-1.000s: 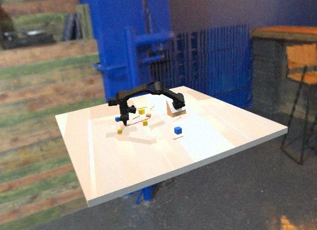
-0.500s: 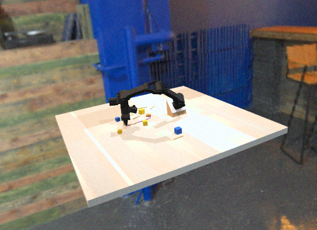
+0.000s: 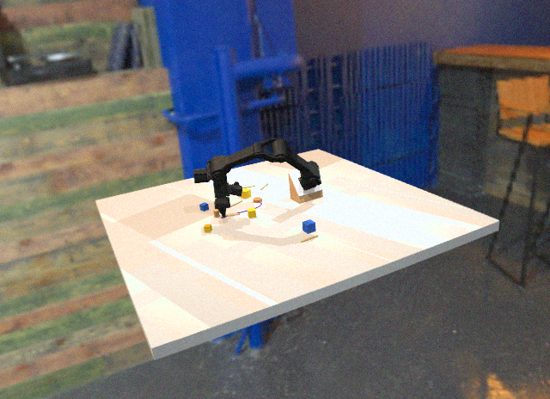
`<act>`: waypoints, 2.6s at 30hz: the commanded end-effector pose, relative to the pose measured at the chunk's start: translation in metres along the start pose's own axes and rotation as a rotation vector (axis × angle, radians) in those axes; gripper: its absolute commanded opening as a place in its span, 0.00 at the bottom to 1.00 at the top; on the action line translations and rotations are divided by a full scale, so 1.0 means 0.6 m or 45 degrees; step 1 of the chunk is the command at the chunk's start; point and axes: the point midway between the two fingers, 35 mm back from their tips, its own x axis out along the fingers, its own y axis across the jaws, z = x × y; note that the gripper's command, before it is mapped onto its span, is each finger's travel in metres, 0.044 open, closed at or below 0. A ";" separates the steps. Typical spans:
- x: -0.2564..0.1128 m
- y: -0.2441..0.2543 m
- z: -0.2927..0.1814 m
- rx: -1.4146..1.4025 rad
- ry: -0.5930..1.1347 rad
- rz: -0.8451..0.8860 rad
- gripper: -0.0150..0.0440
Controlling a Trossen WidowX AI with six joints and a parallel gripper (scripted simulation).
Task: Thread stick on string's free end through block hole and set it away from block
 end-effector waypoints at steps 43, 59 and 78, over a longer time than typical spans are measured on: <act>0.007 0.002 0.061 0.013 -0.003 -0.006 0.25; 0.007 0.002 0.084 0.014 -0.004 -0.006 0.25; 0.006 0.004 0.118 0.018 -0.002 -0.005 0.25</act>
